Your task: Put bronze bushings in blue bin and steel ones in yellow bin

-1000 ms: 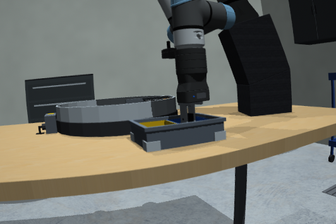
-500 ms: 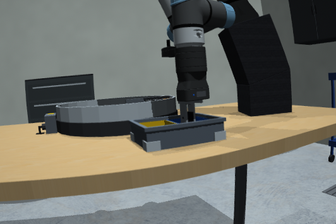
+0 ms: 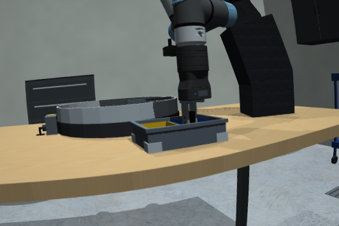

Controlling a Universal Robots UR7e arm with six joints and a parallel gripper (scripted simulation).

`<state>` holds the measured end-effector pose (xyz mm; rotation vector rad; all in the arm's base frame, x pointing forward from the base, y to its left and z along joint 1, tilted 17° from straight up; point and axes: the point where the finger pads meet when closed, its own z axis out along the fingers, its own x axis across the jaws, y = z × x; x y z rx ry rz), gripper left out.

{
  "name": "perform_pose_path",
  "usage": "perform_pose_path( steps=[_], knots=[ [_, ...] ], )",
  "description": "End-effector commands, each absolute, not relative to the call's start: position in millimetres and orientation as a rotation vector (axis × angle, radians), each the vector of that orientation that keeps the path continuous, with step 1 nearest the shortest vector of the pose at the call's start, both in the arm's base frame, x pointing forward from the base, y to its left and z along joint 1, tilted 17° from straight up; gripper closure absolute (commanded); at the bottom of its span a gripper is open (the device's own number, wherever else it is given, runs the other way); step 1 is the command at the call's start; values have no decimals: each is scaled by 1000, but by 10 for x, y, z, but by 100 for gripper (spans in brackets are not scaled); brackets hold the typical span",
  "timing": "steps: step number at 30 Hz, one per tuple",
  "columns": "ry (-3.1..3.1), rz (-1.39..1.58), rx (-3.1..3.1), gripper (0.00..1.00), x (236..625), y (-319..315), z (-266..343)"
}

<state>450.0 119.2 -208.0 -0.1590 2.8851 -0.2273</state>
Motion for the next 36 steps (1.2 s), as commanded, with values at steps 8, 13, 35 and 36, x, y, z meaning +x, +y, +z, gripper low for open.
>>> perform_pose_path(
  steps=[8,13,35,36],
  knots=[
    [2884,-227,-159,58,4495,1198,-2044],
    [2884,-227,-159,58,4489,1202,-2020],
    [2884,-227,-159,58,4474,1210,-1962],
    [2884,-227,-159,58,4474,1210,-1962]
  ],
)
